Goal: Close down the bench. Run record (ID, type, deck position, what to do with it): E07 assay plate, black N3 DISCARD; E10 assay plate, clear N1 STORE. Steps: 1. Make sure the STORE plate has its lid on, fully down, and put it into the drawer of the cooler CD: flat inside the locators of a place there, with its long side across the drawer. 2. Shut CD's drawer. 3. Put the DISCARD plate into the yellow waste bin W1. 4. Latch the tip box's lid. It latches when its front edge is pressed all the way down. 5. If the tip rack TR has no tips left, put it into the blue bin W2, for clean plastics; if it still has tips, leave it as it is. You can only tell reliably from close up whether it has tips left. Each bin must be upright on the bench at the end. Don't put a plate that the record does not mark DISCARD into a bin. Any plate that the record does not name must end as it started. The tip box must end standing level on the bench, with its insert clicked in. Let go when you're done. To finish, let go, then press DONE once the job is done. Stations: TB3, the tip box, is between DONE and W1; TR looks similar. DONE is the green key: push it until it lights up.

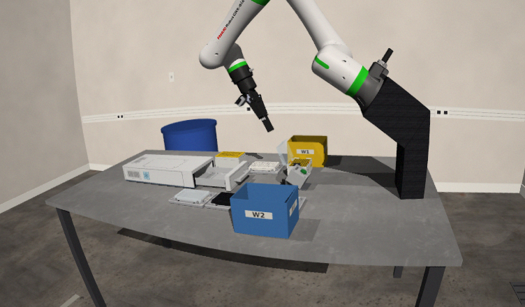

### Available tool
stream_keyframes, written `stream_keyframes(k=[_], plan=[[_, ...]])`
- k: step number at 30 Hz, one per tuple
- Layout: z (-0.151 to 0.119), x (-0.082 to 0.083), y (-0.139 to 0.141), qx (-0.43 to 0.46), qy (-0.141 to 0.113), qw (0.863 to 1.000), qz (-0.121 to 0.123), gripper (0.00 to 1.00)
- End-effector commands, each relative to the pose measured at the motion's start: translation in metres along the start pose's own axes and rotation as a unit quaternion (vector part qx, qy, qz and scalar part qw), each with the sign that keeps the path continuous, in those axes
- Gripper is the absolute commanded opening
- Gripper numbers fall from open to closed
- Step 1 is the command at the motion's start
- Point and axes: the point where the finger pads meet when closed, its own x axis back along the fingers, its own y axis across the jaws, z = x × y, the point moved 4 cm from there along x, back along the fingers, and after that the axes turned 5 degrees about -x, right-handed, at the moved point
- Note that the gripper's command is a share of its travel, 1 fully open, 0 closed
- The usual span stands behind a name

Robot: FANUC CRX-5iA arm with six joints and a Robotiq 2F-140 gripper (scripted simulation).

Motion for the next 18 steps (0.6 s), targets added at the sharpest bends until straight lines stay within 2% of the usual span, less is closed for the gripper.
stream_keyframes(k=[1, 10, 18], plan=[[0.003, -0.003, 0.014, 0.000, 0.000, 1.000, 0.002, 0.10], [0.009, -0.011, 0.049, 0.000, 0.000, 1.000, 0.002, 0.10], [0.010, -0.012, 0.052, 0.000, 0.000, 1.000, 0.002, 0.10]])
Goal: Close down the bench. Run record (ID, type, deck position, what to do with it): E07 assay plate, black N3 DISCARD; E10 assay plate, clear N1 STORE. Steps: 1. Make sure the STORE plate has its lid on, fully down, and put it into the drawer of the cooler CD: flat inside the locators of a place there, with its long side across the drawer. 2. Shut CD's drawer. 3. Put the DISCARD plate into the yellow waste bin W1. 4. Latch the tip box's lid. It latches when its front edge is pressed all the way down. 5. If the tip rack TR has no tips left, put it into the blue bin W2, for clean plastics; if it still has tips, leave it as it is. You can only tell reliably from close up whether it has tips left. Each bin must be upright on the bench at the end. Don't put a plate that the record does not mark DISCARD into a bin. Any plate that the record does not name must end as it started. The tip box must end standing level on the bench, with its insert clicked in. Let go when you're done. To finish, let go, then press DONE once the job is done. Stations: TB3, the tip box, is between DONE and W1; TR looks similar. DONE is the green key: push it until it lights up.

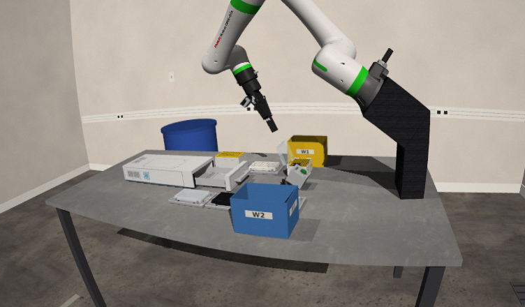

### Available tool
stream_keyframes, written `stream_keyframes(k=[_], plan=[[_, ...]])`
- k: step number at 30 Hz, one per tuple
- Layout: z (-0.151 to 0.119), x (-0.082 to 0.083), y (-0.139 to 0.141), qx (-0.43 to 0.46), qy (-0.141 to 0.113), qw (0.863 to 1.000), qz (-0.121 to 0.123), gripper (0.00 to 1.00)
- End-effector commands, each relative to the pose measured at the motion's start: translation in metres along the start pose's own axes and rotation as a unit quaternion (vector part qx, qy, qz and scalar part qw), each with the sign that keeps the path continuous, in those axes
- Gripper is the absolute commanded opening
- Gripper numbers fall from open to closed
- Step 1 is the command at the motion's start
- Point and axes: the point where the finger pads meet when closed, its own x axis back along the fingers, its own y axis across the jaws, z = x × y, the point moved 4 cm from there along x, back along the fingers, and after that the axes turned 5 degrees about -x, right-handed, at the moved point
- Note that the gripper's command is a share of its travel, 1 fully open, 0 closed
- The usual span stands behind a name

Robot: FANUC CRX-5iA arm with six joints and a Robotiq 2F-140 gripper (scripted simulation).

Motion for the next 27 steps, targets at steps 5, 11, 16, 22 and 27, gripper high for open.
stream_keyframes(k=[5, 11, 16, 22, 27], plan=[[0.000, 0.001, 0.000, 0.000, 0.001, 1.000, 0.000, 0.10], [0.000, 0.001, 0.000, 0.000, 0.001, 1.000, 0.000, 0.10], [0.004, -0.007, 0.000, 0.000, 0.000, 1.000, 0.000, 0.10], [0.008, -0.016, 0.000, 0.000, 0.000, 1.000, 0.000, 0.10], [0.011, -0.022, -0.001, 0.000, 0.000, 1.000, 0.000, 0.10]])
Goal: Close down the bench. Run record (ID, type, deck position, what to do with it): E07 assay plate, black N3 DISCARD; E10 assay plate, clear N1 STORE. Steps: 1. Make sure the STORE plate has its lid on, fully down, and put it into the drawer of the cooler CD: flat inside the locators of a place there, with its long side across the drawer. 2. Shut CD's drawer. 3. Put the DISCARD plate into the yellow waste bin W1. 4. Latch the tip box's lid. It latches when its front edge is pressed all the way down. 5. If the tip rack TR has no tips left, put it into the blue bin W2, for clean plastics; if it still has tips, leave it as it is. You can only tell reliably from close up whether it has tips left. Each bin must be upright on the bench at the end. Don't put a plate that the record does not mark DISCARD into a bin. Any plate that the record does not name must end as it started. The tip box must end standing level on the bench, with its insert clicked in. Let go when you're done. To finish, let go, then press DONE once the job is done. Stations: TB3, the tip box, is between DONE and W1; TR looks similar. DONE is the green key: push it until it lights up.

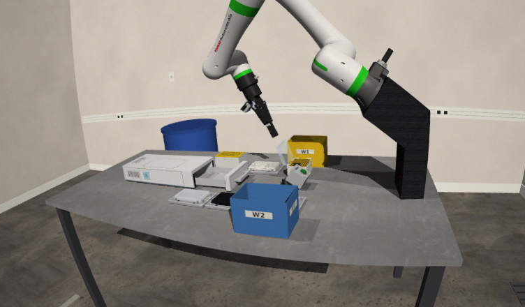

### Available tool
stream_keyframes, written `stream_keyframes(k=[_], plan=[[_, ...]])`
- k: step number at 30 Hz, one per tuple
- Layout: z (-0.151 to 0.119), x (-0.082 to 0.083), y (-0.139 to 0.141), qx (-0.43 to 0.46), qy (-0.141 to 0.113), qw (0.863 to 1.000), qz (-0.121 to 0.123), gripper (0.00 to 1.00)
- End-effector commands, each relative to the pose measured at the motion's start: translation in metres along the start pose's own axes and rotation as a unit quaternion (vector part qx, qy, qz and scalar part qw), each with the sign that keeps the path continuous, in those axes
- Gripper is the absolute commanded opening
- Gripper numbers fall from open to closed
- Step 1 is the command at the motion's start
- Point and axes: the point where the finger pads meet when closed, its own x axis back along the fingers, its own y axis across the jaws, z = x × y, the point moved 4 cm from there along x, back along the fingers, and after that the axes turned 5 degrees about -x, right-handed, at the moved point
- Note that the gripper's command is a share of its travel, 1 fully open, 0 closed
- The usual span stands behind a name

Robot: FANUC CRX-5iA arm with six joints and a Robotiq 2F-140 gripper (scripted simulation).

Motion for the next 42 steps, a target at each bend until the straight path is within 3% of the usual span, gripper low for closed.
stream_keyframes(k=[1, 29, 42], plan=[[0.001, 0.000, 0.000, 0.000, 0.001, 1.000, 0.000, 0.10], [0.019, -0.039, -0.001, 0.000, 0.001, 1.000, 0.000, 0.10], [0.018, -0.040, -0.001, 0.000, 0.001, 1.000, 0.000, 0.10]])
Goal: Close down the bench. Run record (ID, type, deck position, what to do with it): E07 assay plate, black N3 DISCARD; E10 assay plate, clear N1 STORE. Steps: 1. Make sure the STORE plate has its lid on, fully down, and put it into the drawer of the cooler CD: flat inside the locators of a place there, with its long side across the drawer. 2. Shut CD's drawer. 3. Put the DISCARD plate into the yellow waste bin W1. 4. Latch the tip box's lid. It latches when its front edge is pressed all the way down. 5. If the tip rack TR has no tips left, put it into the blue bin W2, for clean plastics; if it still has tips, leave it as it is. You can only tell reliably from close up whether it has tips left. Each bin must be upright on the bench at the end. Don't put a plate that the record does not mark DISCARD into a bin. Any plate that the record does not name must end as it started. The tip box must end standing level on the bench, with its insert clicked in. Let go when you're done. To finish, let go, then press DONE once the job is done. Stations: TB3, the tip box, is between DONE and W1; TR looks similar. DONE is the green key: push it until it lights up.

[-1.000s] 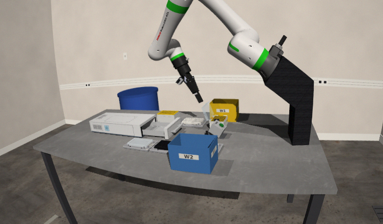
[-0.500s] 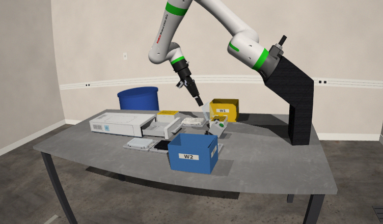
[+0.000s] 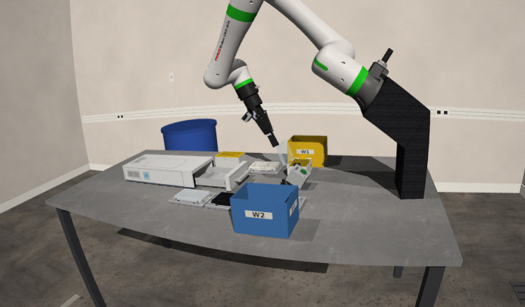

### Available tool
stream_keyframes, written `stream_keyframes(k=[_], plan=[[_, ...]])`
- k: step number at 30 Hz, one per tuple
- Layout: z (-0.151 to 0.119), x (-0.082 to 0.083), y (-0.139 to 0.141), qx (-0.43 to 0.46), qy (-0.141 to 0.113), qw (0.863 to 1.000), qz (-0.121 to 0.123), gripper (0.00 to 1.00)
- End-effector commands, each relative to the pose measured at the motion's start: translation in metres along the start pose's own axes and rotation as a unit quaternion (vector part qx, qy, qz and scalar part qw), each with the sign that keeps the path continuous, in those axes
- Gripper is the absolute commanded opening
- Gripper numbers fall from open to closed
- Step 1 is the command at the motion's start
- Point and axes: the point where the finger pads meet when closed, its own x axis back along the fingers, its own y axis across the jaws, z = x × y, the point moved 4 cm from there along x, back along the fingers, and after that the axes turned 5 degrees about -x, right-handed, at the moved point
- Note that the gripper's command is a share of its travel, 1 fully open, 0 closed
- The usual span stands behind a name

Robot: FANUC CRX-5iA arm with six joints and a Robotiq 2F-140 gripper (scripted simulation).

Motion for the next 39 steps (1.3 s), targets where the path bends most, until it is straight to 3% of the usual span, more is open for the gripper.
stream_keyframes(k=[1, 39], plan=[[-0.002, 0.000, 0.000, 0.000, 0.000, 1.000, 0.000, 0.10], [-0.045, -0.014, 0.004, 0.000, 0.000, 1.000, 0.000, 0.10]])
